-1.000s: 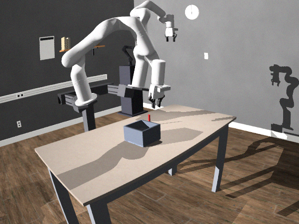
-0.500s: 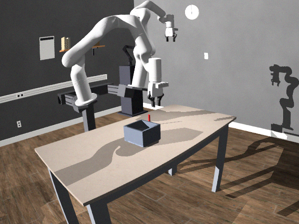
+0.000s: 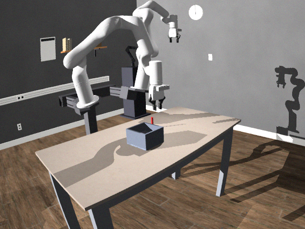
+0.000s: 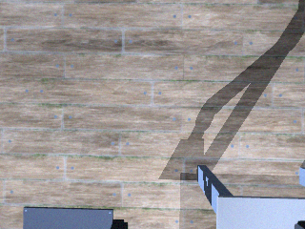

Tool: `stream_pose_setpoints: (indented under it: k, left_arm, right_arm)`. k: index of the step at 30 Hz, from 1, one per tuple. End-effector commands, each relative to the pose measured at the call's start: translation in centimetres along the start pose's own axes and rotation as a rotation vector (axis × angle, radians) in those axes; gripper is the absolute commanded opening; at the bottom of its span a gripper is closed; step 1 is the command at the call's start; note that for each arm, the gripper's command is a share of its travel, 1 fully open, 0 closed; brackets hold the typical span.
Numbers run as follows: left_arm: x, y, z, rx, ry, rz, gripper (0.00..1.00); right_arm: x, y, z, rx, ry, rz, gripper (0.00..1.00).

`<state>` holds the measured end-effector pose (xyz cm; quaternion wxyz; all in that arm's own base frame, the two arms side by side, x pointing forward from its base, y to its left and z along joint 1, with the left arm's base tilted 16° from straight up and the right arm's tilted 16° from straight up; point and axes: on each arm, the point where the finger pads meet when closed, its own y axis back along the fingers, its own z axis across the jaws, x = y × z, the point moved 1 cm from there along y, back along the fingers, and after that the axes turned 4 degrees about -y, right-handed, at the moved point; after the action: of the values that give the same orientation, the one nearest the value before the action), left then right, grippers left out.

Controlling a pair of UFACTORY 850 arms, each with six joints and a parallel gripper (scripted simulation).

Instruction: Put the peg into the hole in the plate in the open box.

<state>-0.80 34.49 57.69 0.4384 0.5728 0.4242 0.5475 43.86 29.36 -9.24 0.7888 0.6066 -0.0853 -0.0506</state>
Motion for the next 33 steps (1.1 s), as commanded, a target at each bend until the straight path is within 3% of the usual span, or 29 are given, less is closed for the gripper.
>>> stream_pose_setpoints:
  k: [1, 25, 33]
  left_arm:
    - [0.3, 0.1, 0.0, 0.001, -0.007, 0.011, 1.00]
    - [0.3, 0.1, 0.0, 0.001, -0.007, 0.011, 1.00]
    - [0.3, 0.1, 0.0, 0.001, -0.007, 0.011, 1.00]
  right_arm:
    - [-5.8, -2.6, 0.4, 0.003, 0.015, 0.001, 0.44]
    - [-5.9, -2.8, 0.4, 0.003, 0.005, 0.003, 0.44]
    - [-5.8, -5.3, 0.9, -0.015, -0.005, 0.010, 0.44]
